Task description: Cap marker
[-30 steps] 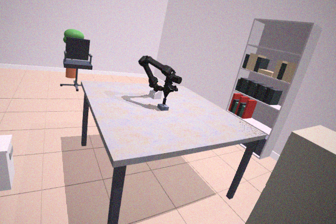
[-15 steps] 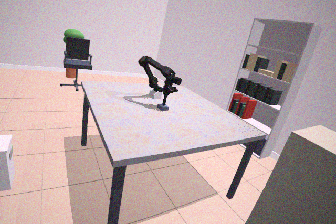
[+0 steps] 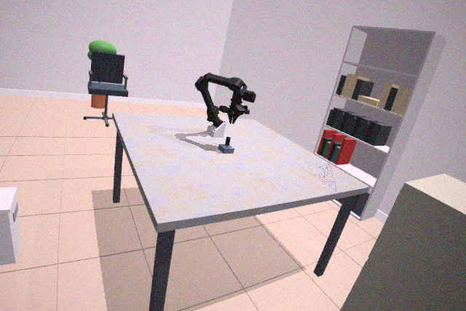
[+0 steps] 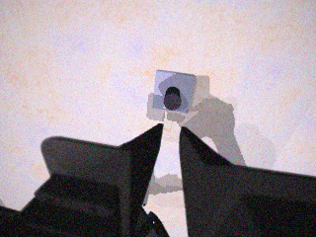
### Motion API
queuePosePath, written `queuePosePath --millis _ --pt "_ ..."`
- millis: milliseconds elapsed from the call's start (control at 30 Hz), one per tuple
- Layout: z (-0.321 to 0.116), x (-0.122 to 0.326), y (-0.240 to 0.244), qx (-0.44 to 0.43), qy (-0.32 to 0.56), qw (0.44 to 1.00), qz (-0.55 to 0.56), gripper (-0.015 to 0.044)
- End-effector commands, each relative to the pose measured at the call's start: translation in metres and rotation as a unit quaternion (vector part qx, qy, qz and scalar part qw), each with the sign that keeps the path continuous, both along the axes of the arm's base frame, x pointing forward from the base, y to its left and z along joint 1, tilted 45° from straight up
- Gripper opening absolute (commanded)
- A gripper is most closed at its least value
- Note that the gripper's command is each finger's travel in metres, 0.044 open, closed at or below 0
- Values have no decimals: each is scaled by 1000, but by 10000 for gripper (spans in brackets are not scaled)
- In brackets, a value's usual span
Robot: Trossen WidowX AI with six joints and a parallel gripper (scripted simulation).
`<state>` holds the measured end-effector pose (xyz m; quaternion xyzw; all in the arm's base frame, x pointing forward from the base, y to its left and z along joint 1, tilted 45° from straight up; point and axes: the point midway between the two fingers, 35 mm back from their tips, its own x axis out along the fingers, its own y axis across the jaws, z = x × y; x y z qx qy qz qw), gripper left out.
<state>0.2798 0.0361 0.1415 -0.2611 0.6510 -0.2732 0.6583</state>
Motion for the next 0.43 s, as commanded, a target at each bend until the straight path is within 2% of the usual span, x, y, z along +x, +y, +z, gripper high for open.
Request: queuePosePath --millis 0,333,400 --pt "-1 0 1 0 2 1000 -3 157" --pt "-1 0 1 0 2 1000 -3 420" --pt "-1 0 1 0 2 1000 -3 440"
